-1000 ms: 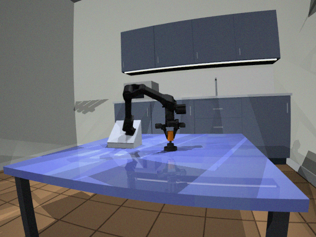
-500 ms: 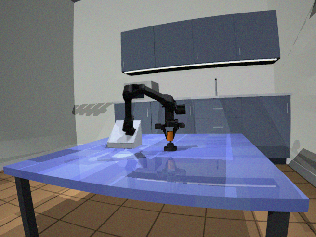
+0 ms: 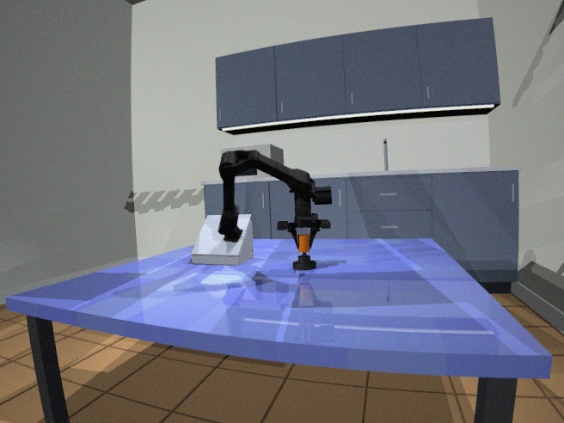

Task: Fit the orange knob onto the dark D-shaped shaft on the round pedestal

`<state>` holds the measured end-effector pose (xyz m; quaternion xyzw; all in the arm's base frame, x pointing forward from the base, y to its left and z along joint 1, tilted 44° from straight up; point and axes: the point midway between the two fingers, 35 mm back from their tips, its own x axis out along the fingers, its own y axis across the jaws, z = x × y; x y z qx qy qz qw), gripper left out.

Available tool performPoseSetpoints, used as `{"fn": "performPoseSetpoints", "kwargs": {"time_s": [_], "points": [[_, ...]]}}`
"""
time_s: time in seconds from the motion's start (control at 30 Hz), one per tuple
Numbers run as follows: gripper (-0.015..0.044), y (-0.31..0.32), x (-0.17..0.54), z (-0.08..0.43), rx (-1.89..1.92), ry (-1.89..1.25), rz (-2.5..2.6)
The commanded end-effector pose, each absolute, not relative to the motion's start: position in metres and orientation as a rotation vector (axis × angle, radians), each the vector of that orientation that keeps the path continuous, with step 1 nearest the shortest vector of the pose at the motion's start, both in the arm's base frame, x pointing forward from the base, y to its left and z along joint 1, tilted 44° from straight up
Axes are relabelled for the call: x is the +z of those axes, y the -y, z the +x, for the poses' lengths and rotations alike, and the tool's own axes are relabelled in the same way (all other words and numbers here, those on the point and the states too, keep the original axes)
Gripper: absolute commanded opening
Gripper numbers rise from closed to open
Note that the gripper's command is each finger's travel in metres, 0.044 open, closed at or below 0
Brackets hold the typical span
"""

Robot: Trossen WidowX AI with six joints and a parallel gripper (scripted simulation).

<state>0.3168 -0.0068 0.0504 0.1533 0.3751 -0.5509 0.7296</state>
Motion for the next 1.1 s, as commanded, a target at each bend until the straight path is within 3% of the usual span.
{"fn": "performPoseSetpoints", "kwargs": {"time_s": [0.0,1.07], "points": [[0.0,0.0059,0.0492,0.3172,-1.207,-0.827,0.336],[0.0,0.0064,0.0479,0.3154,-1.23,-0.797,0.378]]}}
